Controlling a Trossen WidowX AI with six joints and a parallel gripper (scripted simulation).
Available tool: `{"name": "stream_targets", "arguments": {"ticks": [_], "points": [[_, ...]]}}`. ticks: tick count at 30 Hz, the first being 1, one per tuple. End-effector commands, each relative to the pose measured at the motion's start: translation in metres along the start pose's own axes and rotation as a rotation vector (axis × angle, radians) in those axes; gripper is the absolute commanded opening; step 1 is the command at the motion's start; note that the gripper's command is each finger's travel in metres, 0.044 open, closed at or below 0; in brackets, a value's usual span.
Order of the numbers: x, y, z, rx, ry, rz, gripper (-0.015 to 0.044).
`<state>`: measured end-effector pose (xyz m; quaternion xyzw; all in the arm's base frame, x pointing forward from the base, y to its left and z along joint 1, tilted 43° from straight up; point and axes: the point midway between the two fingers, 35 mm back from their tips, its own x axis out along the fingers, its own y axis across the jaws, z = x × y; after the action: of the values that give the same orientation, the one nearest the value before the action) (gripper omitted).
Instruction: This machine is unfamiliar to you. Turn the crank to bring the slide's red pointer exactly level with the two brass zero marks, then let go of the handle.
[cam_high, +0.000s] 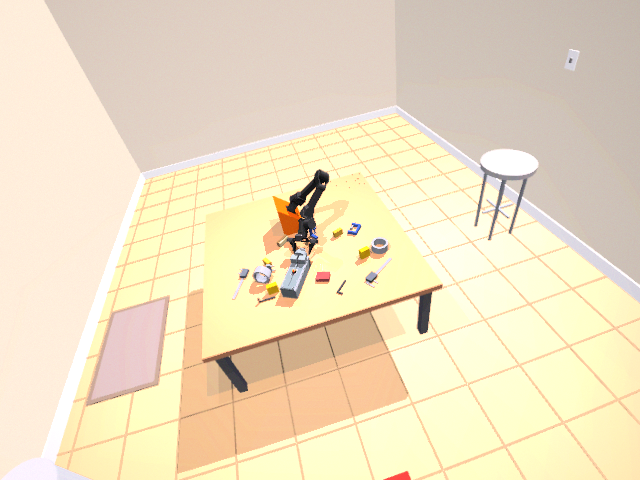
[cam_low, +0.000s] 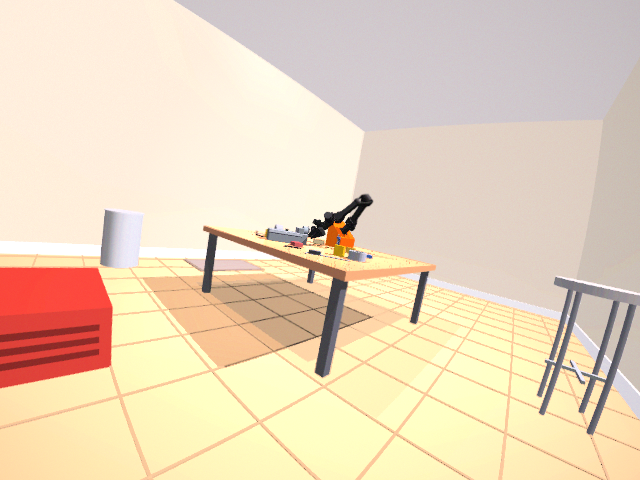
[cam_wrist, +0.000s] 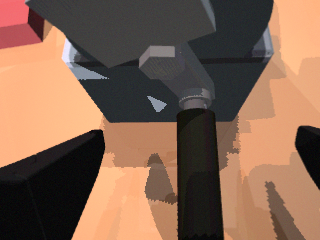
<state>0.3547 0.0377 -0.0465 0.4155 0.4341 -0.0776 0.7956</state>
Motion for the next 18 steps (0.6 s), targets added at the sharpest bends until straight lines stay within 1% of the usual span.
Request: {"name": "stream_targets", "arguments": {"ticks": [1, 9, 18], "points": [[-0.011, 0.003, 0.012, -0.005, -0.004, 0.008, 0.0440], [-0.029, 0.003, 0.033, -0.006, -0.005, 0.006, 0.0440], [-0.085, 0.002, 0.091, -0.004, -0.008, 0.000, 0.0440]]}}
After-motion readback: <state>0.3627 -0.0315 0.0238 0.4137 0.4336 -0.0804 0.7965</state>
